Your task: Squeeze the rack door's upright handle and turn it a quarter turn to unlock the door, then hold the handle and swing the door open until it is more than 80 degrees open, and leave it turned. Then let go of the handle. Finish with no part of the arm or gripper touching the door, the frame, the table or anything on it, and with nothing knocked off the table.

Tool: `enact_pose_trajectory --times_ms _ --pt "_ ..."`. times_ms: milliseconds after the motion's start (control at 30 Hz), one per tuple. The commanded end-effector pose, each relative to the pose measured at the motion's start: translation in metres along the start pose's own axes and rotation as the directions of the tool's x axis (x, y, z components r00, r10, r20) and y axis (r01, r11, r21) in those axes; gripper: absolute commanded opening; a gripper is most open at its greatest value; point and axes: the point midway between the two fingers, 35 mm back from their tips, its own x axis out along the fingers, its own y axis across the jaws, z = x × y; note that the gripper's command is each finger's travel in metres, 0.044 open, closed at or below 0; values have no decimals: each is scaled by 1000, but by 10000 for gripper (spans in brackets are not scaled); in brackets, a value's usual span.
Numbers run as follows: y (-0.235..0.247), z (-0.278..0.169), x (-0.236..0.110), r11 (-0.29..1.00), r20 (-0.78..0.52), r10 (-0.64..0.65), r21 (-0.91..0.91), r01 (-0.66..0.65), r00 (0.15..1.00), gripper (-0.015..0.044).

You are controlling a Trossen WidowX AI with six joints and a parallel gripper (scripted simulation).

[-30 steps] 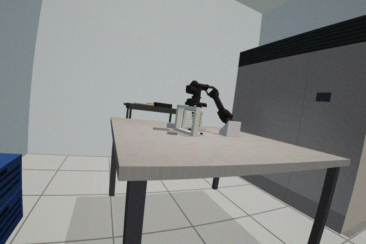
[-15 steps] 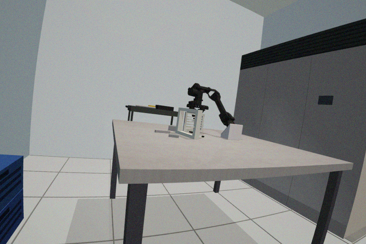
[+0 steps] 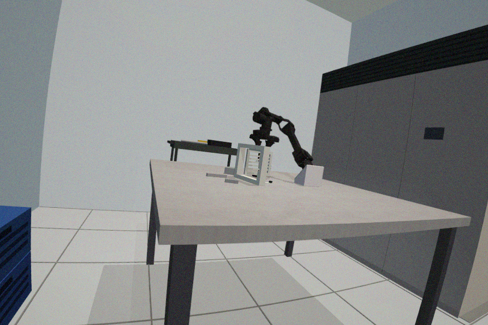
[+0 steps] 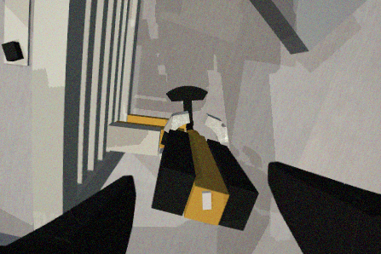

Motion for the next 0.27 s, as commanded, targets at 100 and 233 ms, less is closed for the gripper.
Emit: enact_pose_trajectory --times_ms 100,233 --pt "0 0 -13 1000 39 6 -20 -5 999 294" --pt "0 0 -20 1000 60 8 -29 -6 998 294"
